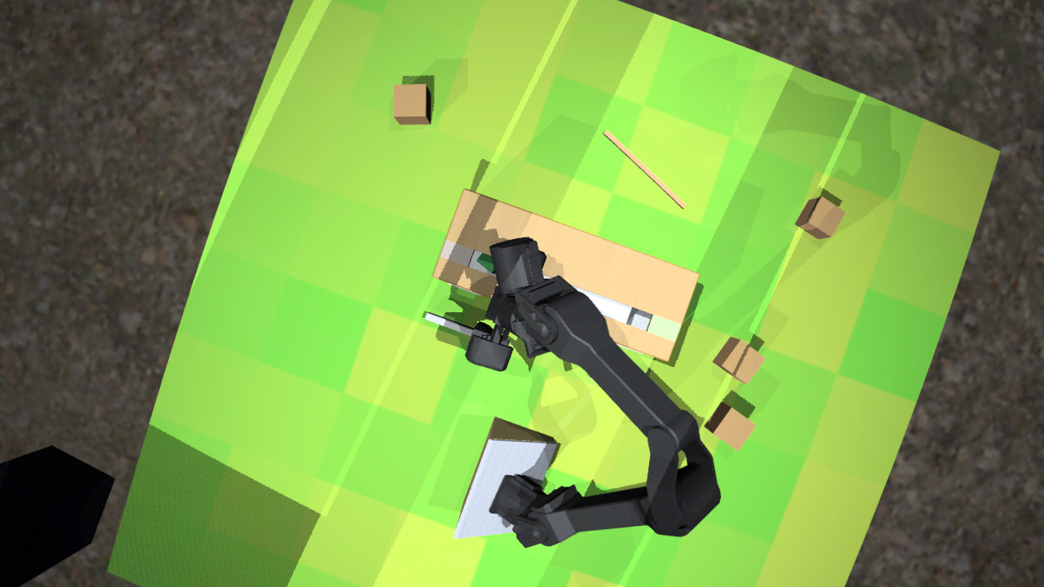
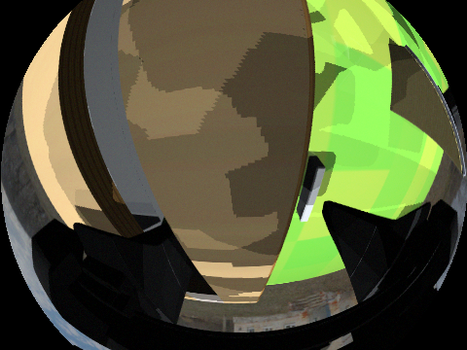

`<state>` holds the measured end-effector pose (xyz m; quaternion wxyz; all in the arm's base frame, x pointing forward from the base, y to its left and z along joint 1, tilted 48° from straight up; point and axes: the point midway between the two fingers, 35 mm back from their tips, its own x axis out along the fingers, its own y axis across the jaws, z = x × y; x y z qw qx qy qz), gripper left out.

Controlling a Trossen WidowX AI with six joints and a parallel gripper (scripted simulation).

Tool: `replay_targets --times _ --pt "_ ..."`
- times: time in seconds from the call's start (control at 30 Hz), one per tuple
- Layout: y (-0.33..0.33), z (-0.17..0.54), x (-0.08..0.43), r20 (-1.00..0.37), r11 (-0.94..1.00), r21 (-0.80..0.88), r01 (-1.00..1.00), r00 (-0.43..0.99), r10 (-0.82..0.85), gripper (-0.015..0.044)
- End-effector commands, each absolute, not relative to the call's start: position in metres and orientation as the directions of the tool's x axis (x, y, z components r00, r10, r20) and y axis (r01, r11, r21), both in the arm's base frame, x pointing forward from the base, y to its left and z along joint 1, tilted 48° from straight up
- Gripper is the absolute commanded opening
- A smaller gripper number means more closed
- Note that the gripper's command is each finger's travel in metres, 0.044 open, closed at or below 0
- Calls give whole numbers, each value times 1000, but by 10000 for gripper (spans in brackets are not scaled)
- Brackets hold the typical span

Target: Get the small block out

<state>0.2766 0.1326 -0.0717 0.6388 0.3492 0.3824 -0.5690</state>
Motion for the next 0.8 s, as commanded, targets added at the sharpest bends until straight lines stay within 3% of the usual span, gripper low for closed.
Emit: replay_targets --times 0.0,0.53,0.77 --pt "139 -74 278 -889 107 19 994 66 -452 400" --pt "152 -88 277 -890 107 20 994 66 -451 400" --pt "188 -47 271 -888 108 12 994 60 -456 400"
